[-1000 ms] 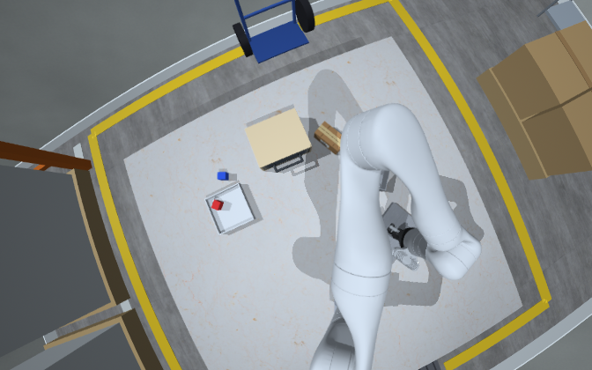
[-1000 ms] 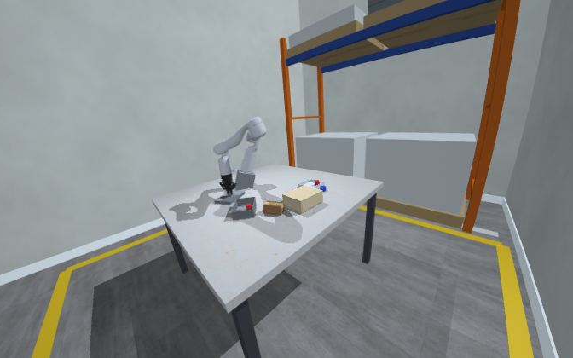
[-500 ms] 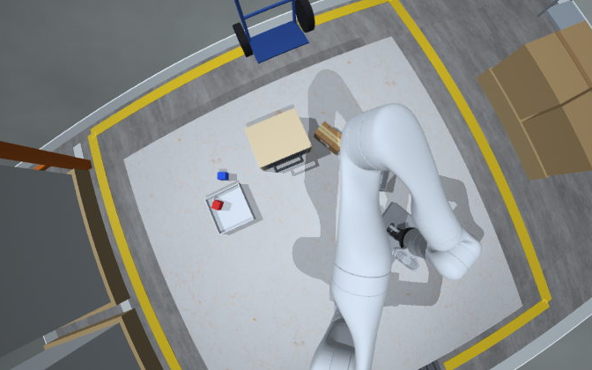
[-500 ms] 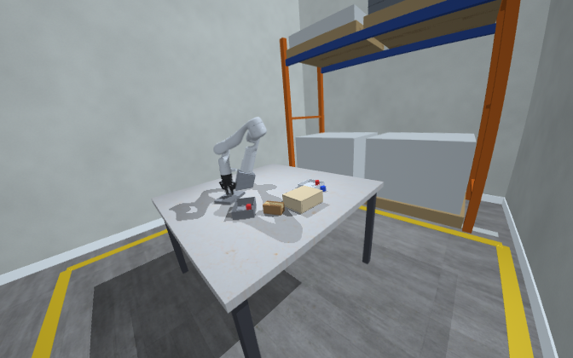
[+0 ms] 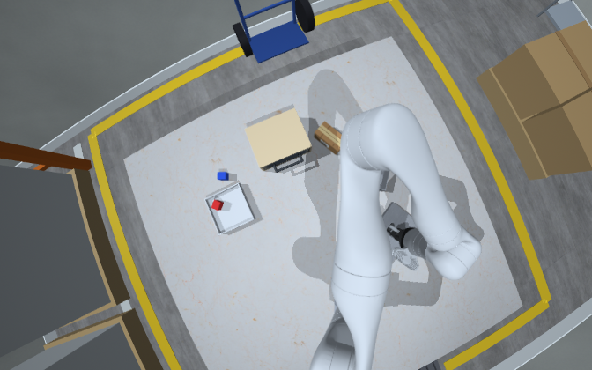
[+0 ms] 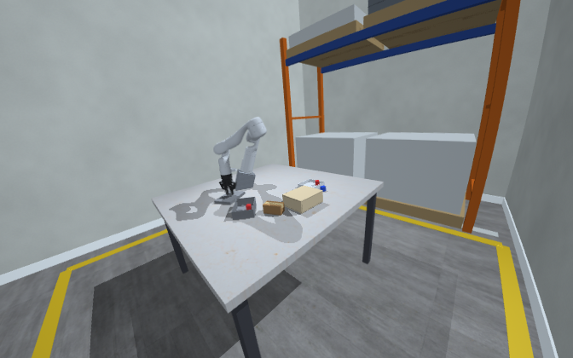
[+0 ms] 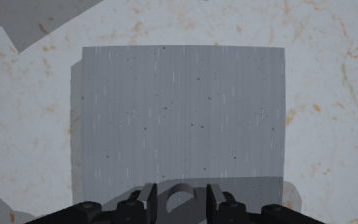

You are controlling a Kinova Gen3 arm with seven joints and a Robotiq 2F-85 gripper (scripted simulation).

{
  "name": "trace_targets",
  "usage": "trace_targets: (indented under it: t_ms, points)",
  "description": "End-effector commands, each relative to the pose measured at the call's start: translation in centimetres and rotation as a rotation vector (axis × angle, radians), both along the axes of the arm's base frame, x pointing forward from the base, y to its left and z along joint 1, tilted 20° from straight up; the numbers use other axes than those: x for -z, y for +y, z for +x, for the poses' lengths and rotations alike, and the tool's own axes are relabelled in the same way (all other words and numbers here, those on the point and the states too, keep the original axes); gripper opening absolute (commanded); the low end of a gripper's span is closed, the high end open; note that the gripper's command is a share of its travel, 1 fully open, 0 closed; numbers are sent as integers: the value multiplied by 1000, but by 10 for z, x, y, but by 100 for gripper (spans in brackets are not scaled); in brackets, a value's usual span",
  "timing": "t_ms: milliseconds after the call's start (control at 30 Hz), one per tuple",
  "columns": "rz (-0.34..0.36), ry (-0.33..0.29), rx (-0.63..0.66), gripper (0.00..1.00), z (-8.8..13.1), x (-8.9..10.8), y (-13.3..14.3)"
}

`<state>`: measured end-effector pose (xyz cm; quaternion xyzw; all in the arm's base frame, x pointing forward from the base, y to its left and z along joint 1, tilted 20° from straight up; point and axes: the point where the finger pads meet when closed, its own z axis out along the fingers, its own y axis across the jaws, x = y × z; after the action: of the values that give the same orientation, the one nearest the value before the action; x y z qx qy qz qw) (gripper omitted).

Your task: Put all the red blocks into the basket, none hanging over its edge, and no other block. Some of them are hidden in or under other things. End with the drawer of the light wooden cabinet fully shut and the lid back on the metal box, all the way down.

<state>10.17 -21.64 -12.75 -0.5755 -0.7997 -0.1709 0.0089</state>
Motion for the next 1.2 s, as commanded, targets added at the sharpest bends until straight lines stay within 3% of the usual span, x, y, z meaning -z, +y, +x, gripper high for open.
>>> trace_targets:
  t_ms: [0, 633, 1167]
  points:
    - [-1, 0, 0, 40, 0, 0, 0]
    - [-1, 0, 0, 40, -1, -4, -2]
    - [-1, 0, 0, 40, -8, -40, -12]
